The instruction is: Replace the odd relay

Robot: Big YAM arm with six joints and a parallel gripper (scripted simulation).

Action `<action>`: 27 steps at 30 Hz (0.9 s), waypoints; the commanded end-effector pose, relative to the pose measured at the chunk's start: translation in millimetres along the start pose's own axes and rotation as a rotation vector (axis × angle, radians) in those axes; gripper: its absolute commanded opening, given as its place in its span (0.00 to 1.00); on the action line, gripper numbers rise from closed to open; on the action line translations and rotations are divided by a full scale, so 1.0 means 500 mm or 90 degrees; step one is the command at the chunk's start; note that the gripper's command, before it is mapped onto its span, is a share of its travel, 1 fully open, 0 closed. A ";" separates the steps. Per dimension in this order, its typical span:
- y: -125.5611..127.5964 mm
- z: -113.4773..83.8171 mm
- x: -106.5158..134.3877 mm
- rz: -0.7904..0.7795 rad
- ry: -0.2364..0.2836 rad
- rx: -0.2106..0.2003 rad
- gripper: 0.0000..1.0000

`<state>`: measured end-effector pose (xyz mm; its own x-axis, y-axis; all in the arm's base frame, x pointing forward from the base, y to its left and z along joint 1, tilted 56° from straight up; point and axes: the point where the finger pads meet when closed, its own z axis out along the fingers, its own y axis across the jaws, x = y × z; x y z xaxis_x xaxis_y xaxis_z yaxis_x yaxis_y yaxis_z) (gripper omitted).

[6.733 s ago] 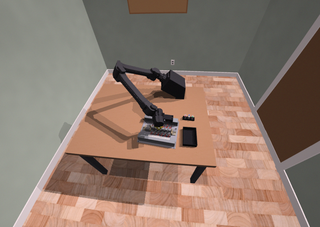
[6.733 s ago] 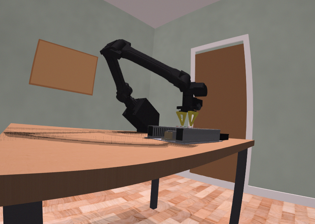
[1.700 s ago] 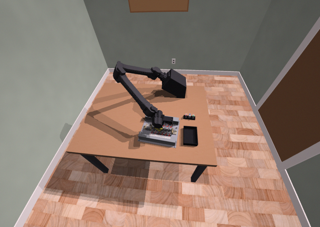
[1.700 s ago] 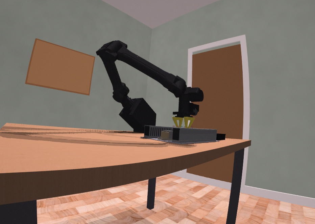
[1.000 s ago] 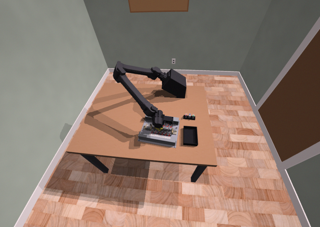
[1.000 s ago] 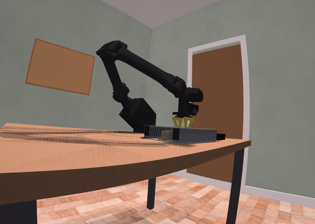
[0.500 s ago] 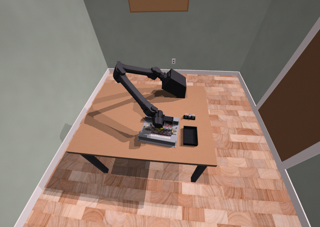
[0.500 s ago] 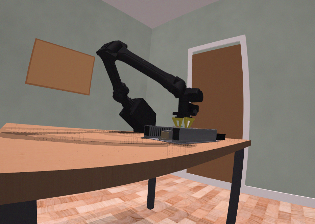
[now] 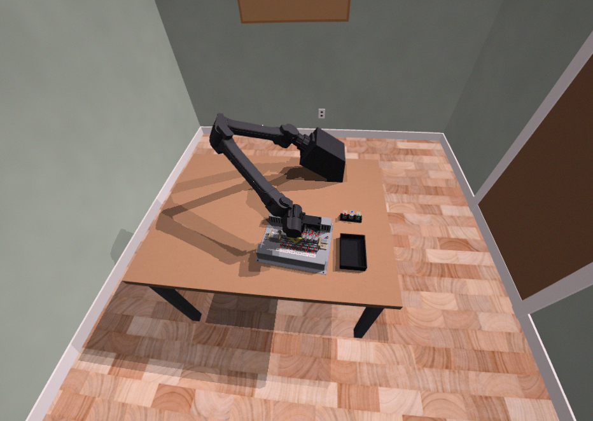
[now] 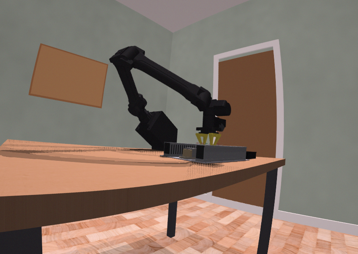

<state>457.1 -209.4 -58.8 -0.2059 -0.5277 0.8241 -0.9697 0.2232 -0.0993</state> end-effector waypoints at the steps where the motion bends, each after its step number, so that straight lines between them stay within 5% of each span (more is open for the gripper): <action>1: 0.006 0.024 0.005 0.001 0.003 -0.013 0.59; 10: 0.006 0.024 0.005 0.001 0.003 -0.013 0.59; 11: 0.006 0.024 0.005 0.001 0.003 -0.013 0.00; 27: 0.007 0.024 0.005 -0.001 0.002 -0.014 0.00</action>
<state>457.4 -209.4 -58.8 -0.2066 -0.5272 0.8242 -0.9696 0.2230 -0.1004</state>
